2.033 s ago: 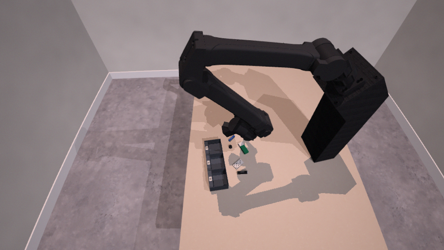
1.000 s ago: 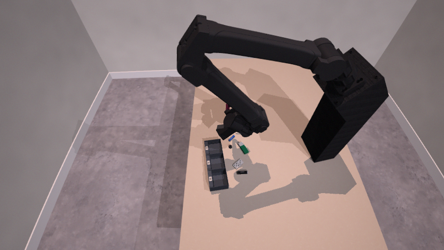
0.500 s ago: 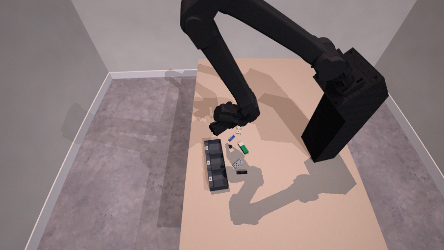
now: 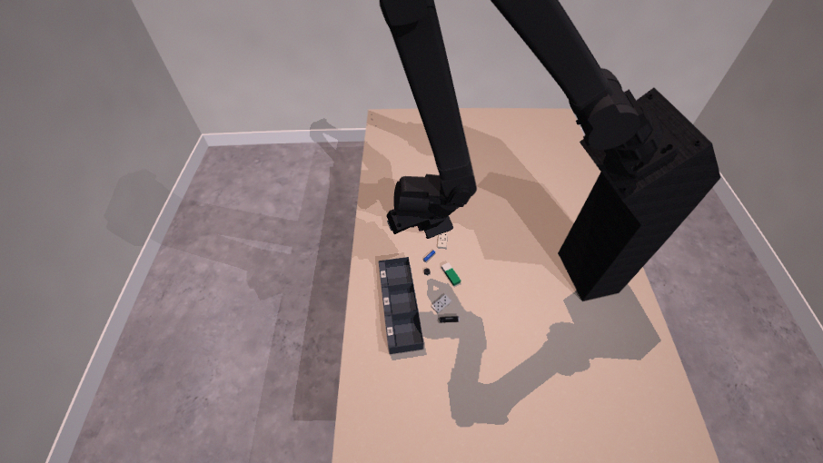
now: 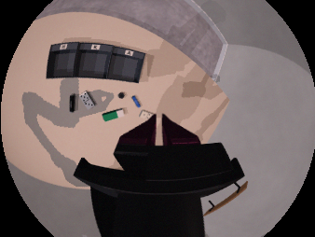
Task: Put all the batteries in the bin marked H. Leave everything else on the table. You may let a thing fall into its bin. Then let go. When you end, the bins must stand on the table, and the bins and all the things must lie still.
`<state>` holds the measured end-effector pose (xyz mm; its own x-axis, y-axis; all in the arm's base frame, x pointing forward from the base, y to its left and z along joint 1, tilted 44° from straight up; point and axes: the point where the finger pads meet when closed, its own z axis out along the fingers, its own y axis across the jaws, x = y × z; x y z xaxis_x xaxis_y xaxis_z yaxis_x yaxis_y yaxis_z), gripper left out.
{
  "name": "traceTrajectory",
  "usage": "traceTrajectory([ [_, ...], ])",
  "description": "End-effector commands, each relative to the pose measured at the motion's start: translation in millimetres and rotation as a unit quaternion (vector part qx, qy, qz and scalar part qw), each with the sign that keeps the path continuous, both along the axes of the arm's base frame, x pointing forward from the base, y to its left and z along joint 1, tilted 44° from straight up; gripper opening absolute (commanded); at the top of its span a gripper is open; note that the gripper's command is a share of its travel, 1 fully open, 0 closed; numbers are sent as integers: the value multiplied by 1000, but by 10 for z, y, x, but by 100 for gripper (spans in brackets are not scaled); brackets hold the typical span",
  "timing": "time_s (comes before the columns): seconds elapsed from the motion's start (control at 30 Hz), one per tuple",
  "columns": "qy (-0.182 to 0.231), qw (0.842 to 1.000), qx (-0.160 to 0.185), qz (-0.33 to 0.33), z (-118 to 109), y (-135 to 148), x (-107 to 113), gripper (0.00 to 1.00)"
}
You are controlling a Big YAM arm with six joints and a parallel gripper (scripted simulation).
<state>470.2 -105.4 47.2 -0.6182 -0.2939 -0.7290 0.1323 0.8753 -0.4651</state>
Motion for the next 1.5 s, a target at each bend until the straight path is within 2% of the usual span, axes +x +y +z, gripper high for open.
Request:
traceTrajectory([
  [0.0, 4, 997, 76, -18, -17, 45, -194, 9],
  [0.13, 15, 990, 143, -8, -32, 176, -286, 9],
  [0.2, 15, 990, 143, -8, -32, 176, -286, 9],
  [0.23, 15, 984, 176, -7, 17, 232, -276, 9],
  [0.27, 26, 980, 196, -4, -40, 306, -386, 9],
  [0.43, 50, 957, 286, 10, -32, 568, -614, 9],
  [0.5, 52, 947, 316, 3, 9, 580, -592, 9],
  [0.53, 49, 948, 315, 4, 31, 574, -569, 9],
  [0.6, 65, 946, 318, -1, -101, 576, -599, 9],
  [0.67, 67, 946, 318, 2, -110, 602, -603, 9],
  [1.47, 64, 947, 315, 8, -89, 627, -551, 9],
])
